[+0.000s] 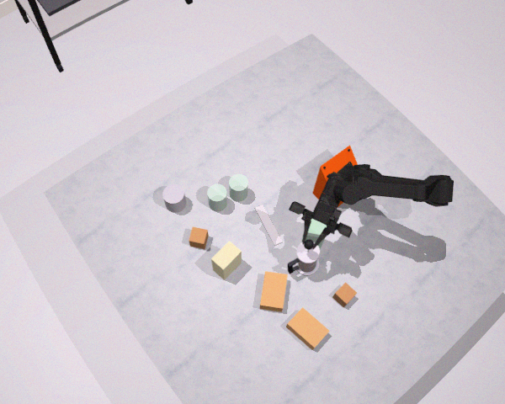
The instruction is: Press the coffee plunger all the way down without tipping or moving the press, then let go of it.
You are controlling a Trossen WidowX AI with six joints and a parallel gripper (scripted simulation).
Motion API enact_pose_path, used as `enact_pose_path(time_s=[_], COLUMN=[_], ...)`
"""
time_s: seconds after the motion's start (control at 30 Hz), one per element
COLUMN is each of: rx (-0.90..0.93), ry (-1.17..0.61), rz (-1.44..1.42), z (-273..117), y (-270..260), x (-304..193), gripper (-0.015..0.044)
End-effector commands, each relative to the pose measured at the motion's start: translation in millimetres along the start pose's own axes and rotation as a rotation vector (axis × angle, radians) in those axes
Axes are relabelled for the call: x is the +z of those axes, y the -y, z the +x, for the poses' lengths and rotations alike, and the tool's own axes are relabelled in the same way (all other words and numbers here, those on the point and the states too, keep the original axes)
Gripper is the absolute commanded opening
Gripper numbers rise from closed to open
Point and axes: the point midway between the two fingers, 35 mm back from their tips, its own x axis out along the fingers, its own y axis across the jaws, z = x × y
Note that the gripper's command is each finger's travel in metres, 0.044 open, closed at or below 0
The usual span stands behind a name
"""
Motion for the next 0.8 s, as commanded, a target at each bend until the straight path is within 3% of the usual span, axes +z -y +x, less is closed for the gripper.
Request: enact_pose_path(time_s=[0.0,0.77], rx=[0.008,0.020], ry=[-0.034,-0.015], rz=[0.052,0.058], z=[5,29], y=[0,0], x=[-22,-31], gripper=[0.0116,0.0116])
